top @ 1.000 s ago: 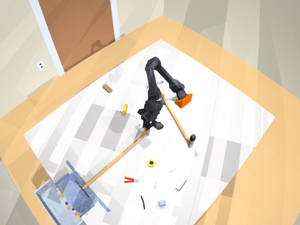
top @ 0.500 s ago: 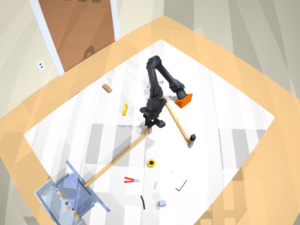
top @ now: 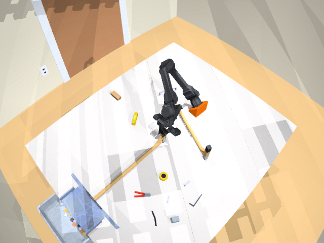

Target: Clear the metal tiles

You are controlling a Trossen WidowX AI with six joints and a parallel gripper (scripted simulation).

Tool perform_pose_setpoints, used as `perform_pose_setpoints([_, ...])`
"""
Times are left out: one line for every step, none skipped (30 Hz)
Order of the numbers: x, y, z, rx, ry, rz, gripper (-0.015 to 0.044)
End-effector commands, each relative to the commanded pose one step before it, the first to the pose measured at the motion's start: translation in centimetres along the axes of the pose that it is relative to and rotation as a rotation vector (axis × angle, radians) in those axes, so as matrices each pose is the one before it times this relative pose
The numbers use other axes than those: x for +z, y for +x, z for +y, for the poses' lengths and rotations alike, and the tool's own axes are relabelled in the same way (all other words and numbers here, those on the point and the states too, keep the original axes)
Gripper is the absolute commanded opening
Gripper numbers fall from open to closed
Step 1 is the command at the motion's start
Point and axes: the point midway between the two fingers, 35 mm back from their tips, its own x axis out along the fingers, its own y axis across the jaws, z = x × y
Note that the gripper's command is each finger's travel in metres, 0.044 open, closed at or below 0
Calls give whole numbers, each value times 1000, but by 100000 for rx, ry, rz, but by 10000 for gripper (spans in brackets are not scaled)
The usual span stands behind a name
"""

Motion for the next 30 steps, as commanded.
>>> perform_pose_setpoints([-221,-591,-150,-171,911,-1229,0])
perform_pose_setpoints([-109,-62,-13,-8,-6,-17,0])
perform_pose_setpoints([-110,-62,-13,-8,-6,-17,0])
perform_pose_setpoints([-110,-61,-13,-8,-6,-18,0])
perform_pose_setpoints([-110,-61,-13,-8,-6,-18,0])
perform_pose_setpoints([-110,-61,-13,-8,-6,-18,0])
perform_pose_setpoints([-111,-60,-13,-8,-6,-18,0])
perform_pose_setpoints([-111,-60,-13,-9,-6,-19,0])
perform_pose_setpoints([-111,-60,-13,-9,-6,-19,0])
perform_pose_setpoints([-111,-59,-14,-9,-6,-19,0])
perform_pose_setpoints([-112,-59,-14,-9,-7,-19,0])
perform_pose_setpoints([-112,-58,-14,-9,-7,-20,0])
perform_pose_setpoints([-112,-58,-14,-9,-7,-20,0])
perform_pose_setpoints([-112,-58,-14,-10,-7,-20,0])
perform_pose_setpoints([-112,-57,-14,-10,-7,-20,0])
perform_pose_setpoints([-113,-57,-14,-10,-7,-20,0])
perform_pose_setpoints([-113,-57,-14,-10,-7,-21,0])
perform_pose_setpoints([-113,-56,-14,-10,-7,-21,0])
perform_pose_setpoints([-113,-56,-15,-10,-7,-21,0])
perform_pose_setpoints([-113,-56,-15,-11,-7,-21,0])
perform_pose_setpoints([-114,-55,-15,-11,-7,-22,0])
perform_pose_setpoints([-114,-55,-15,-11,-7,-22,0])
perform_pose_setpoints([-114,-54,-15,-11,-7,-22,0])
perform_pose_setpoints([-114,-54,-15,-11,-7,-22,0])
perform_pose_setpoints([-114,-54,-15,-11,-7,-23,0])
perform_pose_setpoints([-115,-53,-15,-12,-7,-23,0])
perform_pose_setpoints([-115,-53,-15,-12,-7,-23,0])
perform_pose_setpoints([-115,-53,-16,-12,-7,-23,0])
perform_pose_setpoints([-115,-52,-16,-12,-7,-24,0])
perform_pose_setpoints([13,22,9,17,-38,53,0])
